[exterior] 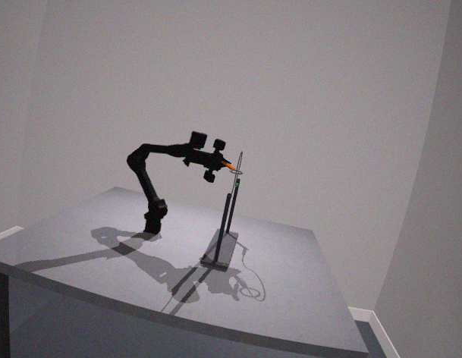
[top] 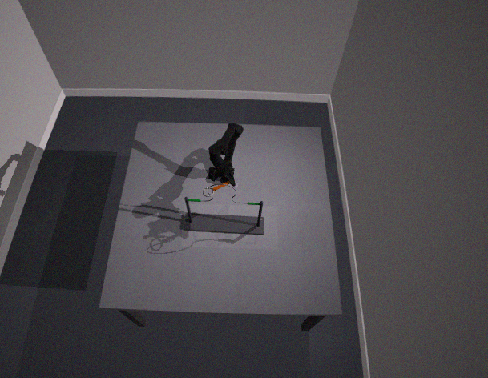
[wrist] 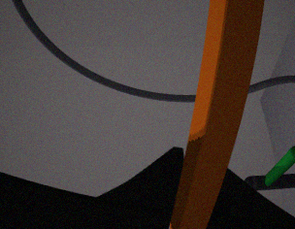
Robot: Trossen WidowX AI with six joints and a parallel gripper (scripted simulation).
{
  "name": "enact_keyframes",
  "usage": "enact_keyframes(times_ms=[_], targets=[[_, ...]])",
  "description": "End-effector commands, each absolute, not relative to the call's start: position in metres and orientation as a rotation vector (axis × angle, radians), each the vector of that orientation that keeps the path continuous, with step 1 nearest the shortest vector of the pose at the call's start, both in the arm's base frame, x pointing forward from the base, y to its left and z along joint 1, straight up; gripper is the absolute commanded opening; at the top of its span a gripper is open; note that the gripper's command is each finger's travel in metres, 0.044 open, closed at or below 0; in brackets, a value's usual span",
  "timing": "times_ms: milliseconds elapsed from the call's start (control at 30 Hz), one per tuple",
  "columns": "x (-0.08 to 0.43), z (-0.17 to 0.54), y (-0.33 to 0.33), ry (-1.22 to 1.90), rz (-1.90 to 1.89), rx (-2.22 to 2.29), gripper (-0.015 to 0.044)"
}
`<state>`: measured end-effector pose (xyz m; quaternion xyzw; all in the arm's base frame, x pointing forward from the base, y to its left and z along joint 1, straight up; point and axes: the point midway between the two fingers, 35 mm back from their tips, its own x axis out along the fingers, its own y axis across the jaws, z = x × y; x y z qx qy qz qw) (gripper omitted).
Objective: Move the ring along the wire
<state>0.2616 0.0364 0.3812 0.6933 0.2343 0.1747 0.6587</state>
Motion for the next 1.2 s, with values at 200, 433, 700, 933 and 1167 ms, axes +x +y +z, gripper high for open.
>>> enact_keyframes(times_ms=[200, 433, 700, 933, 1167], targets=[[0.262, 0.381, 0.036, 0.535, 0.363, 1.475, -0.015], [0.262, 0.378, 0.036, 0.543, 0.34, 1.412, -0.015], [0.262, 0.375, 0.036, 0.552, 0.312, 1.338, -0.015], [0.262, 0.372, 0.035, 0.559, 0.288, 1.271, -0.015], [0.262, 0.37, 0.035, 0.566, 0.263, 1.201, -0.015]])
